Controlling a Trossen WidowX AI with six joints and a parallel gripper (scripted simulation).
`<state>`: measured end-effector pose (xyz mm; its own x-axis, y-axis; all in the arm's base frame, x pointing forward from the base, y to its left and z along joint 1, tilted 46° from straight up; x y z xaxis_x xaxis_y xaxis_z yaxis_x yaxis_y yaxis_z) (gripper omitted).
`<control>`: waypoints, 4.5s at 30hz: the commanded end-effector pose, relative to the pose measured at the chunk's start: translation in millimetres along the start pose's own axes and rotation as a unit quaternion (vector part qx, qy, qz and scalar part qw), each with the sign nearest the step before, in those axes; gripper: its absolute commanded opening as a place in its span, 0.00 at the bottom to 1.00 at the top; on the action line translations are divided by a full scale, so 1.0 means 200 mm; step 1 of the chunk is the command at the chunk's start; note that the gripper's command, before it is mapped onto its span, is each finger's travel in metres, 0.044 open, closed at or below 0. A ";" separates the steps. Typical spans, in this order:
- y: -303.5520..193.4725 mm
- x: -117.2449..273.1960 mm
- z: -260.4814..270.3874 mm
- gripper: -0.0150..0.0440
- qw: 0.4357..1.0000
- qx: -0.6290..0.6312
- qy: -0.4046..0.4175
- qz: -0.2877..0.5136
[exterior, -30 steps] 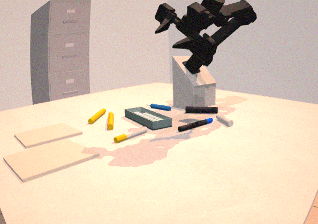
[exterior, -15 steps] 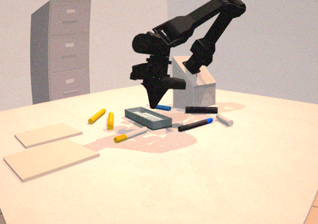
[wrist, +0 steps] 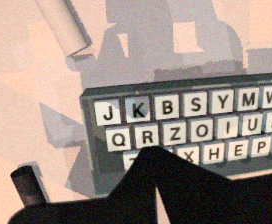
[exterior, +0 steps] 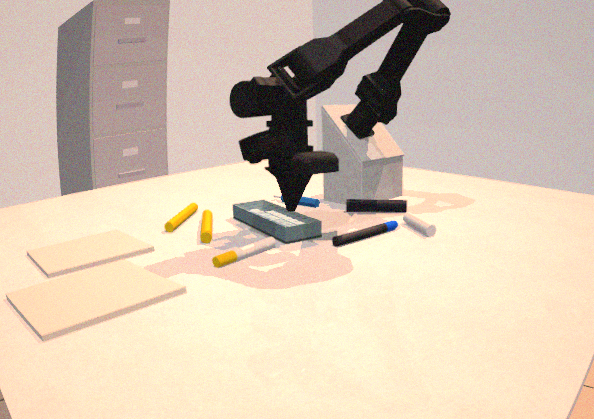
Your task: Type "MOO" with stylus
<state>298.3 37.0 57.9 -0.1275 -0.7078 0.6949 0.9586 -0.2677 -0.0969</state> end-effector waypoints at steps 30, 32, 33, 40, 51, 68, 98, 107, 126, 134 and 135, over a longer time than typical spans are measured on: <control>-0.04 0.00 -0.64 0.25 1.000 -0.004 -0.002 0.001; -0.04 0.00 -0.64 0.25 1.000 -0.004 -0.002 0.001; -0.05 0.00 -0.63 0.25 1.000 -0.004 -0.002 0.001; -0.18 0.00 -0.50 0.25 1.000 -0.004 -0.001 0.002; -0.16 0.00 -0.39 0.25 1.000 -0.005 -0.003 0.002; -0.15 0.05 -0.12 0.25 1.000 -0.004 0.000 0.002; -0.18 0.26 -0.71 0.51 0.939 0.340 0.047 0.042; -0.30 0.22 -0.96 0.51 0.850 0.514 0.113 0.019; -0.60 0.09 -1.26 0.51 0.617 0.749 0.198 -0.138; -0.62 0.08 -1.27 0.51 0.579 0.776 0.195 -0.157; -0.62 0.08 -1.27 0.51 0.579 0.776 0.195 -0.157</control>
<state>136.5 -108.4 -83.4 -0.0775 -0.9286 0.3629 0.2171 0.3396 0.9152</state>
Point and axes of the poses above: the point midway between the two fingers, 35 mm back from their tips, its own x axis back along the fingers, its own z axis across the jaws, y = z × x, the point moved 6 cm from there along x, back along the fingers, and after that the axes turned 3 degrees about x, right-handed, at the moved point
